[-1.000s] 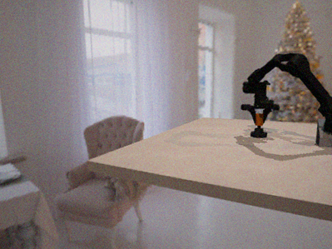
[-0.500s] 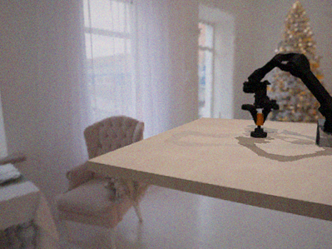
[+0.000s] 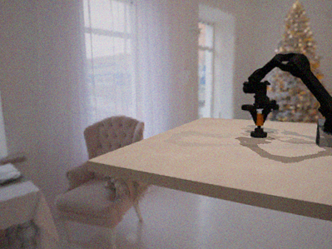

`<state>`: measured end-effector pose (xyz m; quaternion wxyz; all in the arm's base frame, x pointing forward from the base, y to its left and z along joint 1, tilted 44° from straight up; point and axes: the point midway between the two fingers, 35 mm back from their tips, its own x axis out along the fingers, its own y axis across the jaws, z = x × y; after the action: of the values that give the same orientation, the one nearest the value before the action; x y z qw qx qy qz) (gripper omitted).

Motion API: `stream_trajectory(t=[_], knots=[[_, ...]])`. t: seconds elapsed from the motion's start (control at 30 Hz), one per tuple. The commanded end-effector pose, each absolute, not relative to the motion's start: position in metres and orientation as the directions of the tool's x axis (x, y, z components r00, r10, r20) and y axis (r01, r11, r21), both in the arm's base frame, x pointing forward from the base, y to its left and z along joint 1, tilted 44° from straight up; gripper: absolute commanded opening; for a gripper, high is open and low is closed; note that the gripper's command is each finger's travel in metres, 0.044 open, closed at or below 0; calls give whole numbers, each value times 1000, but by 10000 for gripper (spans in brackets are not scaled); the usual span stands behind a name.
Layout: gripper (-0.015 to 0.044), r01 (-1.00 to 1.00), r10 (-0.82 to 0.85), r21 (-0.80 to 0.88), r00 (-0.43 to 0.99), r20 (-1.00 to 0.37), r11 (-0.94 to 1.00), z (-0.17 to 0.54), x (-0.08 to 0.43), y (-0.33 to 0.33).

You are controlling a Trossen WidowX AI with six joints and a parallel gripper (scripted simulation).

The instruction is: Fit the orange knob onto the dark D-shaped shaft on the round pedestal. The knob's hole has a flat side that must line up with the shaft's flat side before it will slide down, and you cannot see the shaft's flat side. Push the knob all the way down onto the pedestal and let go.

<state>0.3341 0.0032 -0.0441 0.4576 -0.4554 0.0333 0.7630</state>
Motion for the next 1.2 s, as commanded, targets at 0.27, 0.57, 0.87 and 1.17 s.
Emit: stream_trajectory(t=[0.27, 0.57, 0.87, 1.17], knots=[[0, -726, 669, -368, -168, -724, -580, -44, 333, 3], [0, -666, 669, -417, -168, -724, -619, -40, 334, 0], [0, -572, 669, -481, -168, -724, -664, -43, 338, 0], [0, -572, 669, -481, -168, -724, -664, -42, 339, 1]])
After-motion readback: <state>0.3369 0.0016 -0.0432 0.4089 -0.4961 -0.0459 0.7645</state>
